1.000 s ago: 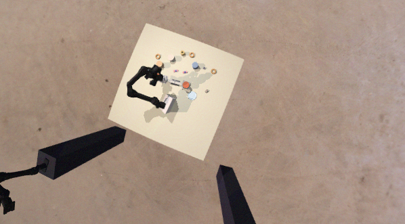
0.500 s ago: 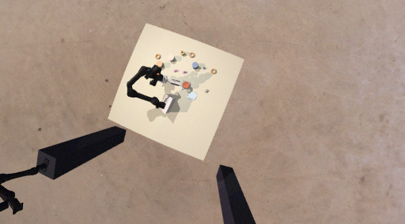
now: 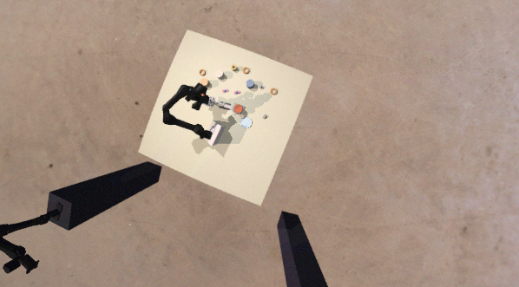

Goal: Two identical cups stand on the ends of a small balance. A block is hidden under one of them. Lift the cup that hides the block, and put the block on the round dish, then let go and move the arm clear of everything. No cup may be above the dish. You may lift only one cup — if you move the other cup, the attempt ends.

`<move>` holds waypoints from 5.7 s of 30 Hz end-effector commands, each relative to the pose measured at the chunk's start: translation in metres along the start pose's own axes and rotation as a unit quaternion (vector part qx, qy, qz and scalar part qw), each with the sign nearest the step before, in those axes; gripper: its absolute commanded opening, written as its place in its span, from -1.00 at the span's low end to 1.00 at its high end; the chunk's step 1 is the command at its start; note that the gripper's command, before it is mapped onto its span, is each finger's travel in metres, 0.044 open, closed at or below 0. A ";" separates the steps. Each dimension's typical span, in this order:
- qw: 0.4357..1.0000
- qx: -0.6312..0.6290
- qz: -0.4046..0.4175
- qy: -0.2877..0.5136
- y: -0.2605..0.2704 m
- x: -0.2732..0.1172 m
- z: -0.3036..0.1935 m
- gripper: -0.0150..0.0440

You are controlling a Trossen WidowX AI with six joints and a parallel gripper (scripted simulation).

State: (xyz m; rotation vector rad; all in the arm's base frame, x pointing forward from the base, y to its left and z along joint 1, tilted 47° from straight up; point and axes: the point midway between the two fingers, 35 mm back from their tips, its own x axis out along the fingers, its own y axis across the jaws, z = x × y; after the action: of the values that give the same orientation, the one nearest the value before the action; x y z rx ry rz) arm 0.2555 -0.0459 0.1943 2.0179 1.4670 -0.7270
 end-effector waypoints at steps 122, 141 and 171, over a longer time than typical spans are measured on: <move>0.995 -0.091 -0.031 0.028 -0.055 0.078 -0.111 0.73; 0.966 -0.255 -0.037 0.020 0.001 0.039 0.005 0.39; 0.964 -0.262 -0.037 0.022 0.000 0.070 0.011 0.39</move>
State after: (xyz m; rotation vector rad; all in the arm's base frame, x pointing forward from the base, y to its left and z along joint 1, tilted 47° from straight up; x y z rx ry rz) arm 0.2730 -0.0117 0.1421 1.5808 1.5609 -0.2764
